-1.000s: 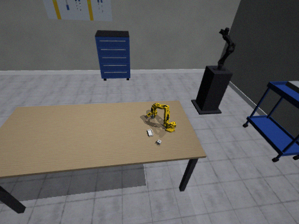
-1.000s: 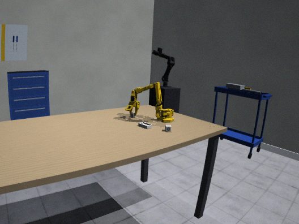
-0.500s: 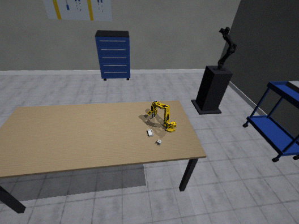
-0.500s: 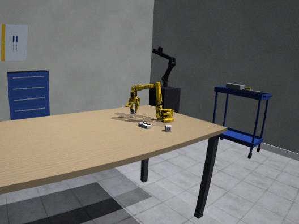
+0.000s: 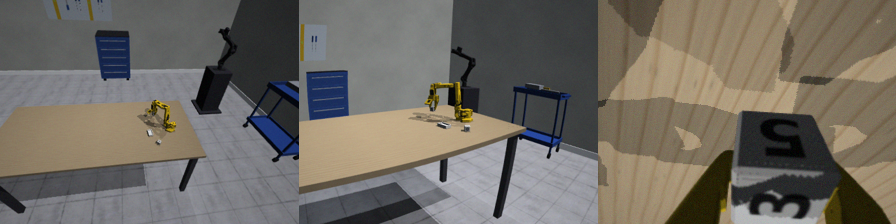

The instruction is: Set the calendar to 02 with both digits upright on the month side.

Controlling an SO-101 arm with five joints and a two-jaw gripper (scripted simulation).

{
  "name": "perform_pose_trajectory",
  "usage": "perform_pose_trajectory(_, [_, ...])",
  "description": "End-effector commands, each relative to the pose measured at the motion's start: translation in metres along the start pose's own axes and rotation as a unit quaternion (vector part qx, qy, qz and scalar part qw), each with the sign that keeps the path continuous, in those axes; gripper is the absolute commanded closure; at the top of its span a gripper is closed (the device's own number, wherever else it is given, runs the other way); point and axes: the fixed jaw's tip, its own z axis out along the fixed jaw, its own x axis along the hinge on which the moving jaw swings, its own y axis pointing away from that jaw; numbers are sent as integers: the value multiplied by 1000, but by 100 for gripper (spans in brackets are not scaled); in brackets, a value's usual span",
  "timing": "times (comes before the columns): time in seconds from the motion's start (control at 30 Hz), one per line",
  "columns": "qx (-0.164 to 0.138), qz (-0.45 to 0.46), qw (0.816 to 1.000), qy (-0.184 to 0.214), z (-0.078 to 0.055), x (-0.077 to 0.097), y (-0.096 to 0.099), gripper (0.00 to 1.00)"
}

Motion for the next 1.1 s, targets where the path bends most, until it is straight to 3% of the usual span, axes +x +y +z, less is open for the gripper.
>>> perform_pose_trajectory(0.0, [38, 6, 999, -10, -14, 0, -7, 100])
perform_pose_trajectory(0.67, [38, 11, 999, -11, -14, 0, -7, 100])
perform_pose_trajectory(1.07, [38, 71, 997, -13, -14, -1, -7, 100])
